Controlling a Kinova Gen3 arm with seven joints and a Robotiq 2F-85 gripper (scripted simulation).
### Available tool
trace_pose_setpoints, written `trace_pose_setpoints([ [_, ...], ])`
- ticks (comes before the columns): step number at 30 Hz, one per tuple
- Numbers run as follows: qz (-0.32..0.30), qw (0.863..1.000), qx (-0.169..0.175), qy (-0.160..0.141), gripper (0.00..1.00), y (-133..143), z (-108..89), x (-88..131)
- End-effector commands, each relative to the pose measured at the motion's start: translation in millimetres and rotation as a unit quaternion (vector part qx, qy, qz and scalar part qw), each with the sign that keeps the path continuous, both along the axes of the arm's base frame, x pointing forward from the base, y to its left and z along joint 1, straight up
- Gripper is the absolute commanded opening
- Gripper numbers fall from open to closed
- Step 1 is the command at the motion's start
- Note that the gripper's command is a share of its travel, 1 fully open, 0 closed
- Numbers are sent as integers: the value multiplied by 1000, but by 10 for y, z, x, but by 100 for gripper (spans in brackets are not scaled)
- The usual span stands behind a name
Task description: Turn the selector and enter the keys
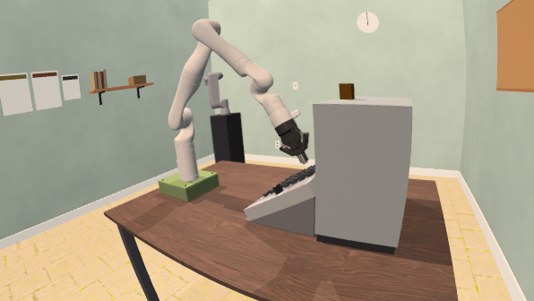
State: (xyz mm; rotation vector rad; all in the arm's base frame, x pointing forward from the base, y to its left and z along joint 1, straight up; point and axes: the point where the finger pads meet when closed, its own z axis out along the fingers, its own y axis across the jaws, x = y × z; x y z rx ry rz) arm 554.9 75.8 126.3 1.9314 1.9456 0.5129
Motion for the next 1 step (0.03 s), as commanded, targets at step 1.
trace_pose_setpoints([
  [1, 1, 1000, -4, 1, 10, -32, 11, -13],
])
